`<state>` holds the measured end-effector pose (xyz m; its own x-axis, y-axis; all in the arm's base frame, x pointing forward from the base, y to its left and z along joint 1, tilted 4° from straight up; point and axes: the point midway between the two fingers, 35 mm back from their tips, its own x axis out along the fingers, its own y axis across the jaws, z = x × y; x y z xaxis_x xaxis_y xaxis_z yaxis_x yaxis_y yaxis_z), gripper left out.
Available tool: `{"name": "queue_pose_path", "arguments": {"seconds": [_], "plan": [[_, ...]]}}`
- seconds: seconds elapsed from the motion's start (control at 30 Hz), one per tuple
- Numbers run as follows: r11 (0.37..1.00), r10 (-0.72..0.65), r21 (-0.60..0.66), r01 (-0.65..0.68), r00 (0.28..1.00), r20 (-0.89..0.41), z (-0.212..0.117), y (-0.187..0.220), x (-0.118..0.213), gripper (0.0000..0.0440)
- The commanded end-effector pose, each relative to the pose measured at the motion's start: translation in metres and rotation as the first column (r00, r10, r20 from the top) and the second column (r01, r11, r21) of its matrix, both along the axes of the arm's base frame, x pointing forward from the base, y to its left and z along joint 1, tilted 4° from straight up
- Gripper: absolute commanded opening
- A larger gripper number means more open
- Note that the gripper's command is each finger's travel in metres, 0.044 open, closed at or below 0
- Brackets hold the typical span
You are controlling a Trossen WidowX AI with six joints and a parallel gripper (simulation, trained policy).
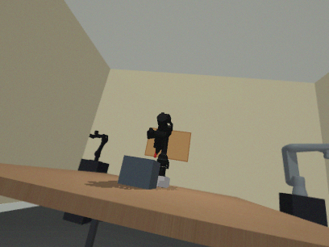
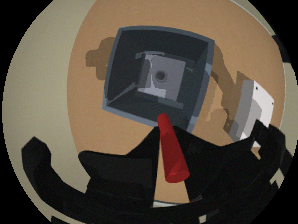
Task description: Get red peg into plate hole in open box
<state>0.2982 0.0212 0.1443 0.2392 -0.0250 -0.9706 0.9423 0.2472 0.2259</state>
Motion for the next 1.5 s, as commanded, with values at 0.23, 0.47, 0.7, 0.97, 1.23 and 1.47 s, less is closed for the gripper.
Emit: {"name": "queue_pose_path", "arguments": {"seconds": [0.23, 0.47, 0.7, 0.97, 1.23, 1.47], "plan": [[1.0, 0.002, -0.005, -0.003, 0.999, -0.05, -0.012, -0.022, 0.01, 0.0], [1.0, 0.005, -0.007, -0.005, 0.997, -0.08, -0.027, -0.035, 0.015, 0.0], [1.0, 0.011, 0.007, -0.01, 0.995, -0.103, -0.046, -0.042, 0.02, 0.0], [1.0, 0.026, 0.02, -0.024, 0.994, -0.109, -0.063, -0.048, 0.028, 0.0], [0.998, 0.052, 0.027, -0.049, 0.991, -0.12, -0.082, -0.053, 0.033, 0.0], [0.997, 0.076, 0.024, -0.073, 0.988, -0.132, -0.098, -0.055, 0.037, 0.0]]}}
